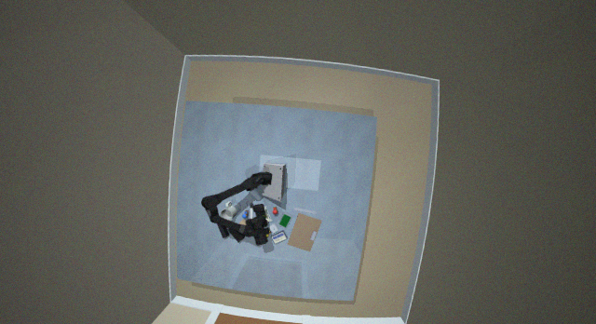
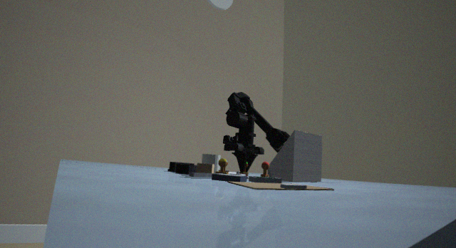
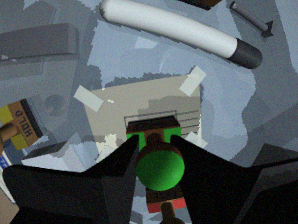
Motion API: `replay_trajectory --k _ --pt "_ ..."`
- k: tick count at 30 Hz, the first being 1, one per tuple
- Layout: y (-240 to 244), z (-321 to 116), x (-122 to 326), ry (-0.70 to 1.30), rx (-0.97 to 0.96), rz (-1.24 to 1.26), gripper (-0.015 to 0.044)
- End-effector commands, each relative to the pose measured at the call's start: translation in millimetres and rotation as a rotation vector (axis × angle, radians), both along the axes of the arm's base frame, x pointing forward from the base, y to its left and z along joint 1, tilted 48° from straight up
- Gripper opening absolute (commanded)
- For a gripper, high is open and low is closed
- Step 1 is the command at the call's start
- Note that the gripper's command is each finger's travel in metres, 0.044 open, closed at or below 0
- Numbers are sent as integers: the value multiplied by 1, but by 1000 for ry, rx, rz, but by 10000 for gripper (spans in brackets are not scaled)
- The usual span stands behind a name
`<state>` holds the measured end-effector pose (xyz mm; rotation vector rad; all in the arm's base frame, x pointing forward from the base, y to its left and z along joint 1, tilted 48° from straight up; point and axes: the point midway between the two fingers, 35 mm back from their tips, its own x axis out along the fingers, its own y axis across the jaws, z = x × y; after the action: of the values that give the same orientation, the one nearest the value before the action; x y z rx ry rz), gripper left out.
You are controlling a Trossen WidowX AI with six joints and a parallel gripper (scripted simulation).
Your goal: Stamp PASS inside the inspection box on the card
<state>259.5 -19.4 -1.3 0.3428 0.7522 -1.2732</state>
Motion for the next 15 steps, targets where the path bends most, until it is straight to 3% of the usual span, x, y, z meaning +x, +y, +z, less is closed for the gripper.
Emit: replay_trajectory --k 1,15 --pt "2 2 0 -5 0 -3 0" --pt "9 8 0 -5 1 -2 0"
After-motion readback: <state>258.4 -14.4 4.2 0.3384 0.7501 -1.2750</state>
